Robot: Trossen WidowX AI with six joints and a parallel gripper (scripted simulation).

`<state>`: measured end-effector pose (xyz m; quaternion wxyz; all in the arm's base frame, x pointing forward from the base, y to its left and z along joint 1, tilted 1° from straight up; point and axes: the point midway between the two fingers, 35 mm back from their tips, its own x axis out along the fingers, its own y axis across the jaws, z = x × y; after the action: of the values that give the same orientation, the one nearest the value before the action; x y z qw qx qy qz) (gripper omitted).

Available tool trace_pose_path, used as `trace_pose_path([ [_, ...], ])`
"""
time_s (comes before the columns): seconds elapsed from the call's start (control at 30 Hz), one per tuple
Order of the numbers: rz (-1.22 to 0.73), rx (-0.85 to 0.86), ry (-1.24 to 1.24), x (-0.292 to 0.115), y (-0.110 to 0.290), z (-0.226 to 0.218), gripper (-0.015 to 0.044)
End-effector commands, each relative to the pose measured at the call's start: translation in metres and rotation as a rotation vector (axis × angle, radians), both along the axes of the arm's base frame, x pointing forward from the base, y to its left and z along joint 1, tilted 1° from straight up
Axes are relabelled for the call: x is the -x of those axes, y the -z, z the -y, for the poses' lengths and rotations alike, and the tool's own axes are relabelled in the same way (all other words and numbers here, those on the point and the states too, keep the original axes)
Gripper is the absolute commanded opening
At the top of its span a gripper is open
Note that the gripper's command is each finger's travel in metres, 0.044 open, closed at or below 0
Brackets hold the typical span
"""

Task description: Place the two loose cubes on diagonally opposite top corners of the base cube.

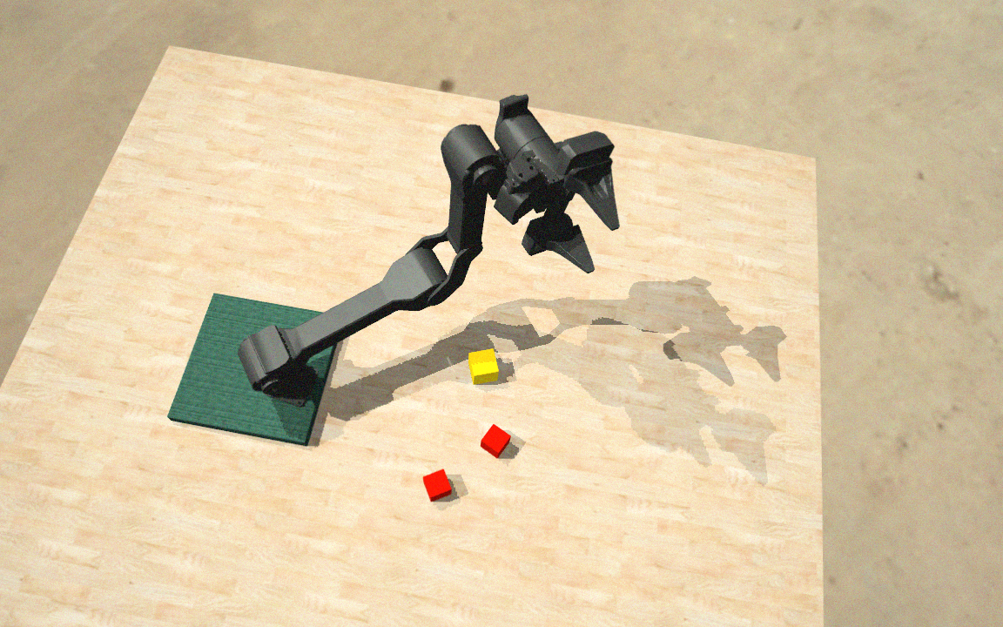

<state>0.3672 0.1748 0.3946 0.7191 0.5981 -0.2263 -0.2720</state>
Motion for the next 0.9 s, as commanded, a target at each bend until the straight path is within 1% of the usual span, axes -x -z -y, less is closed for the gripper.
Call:
trace_pose_path([
  [0.0,0.008,-0.009,-0.005,0.0,-0.001,0.0,0.0374],
  [0.07,0.072,-0.078,-0.046,0.002,-0.011,-0.003,0.0321],
  [0.13,0.158,-0.175,-0.131,0.015,-0.031,-0.015,0.0269],
  [0.33,0.382,-0.456,-0.394,0.071,-0.097,-0.041,0.0265],
  [0.5,0.555,-0.706,-0.599,0.122,-0.15,-0.041,0.0265],
  [0.67,0.717,-0.974,-0.779,0.172,-0.199,-0.021,0.0265],
  [0.87,0.901,-1.317,-0.948,0.221,-0.246,0.029,0.0265],
])
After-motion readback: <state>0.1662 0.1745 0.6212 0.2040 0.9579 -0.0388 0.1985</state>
